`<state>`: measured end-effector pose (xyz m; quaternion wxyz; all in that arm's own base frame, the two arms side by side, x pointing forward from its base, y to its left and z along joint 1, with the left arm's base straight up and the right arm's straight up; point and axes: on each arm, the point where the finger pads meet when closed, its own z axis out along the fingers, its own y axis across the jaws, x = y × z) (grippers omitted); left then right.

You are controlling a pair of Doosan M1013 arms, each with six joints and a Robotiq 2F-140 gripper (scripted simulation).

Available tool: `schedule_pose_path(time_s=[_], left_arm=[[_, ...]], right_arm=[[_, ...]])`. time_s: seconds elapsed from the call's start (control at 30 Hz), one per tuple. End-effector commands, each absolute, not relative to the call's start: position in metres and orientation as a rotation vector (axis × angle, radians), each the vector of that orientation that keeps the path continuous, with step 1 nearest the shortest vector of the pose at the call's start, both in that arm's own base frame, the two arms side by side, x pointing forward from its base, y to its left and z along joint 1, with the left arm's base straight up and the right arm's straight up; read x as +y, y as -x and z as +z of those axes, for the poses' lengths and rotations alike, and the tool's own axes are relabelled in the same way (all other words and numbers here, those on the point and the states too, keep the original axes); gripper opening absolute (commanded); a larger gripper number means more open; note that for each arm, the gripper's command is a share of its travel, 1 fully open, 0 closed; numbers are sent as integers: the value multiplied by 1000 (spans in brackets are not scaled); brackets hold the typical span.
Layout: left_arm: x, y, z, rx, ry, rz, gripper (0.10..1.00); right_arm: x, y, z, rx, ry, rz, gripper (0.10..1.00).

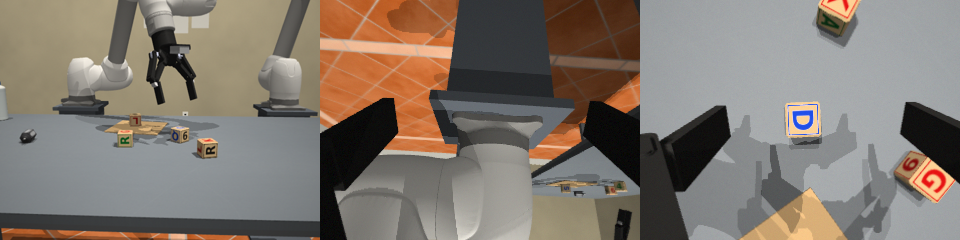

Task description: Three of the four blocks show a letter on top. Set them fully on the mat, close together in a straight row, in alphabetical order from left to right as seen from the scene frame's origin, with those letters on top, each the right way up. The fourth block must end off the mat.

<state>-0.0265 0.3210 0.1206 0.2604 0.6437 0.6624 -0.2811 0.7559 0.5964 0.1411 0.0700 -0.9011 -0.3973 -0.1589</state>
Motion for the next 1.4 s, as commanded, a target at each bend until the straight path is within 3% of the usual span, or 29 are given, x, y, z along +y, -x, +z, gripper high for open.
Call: schedule_pose_path(time_s=[0.0, 0.83, 1.2, 1.37], left_arm=[[321, 27, 121, 1795, -1744, -761, 1000], [321, 27, 121, 1795, -1744, -761, 1000], [321, 27, 121, 1795, -1744, -761, 1000], [321, 27, 121, 1795, -1744, -761, 1000]], right_arm=[[597, -756, 143, -1195, 2710, -480, 1000], [595, -757, 143, -1195, 2710, -480, 1000], [433, -821, 143, -1195, 2710, -481, 1000], [429, -822, 143, -1195, 2710, -481, 1000]])
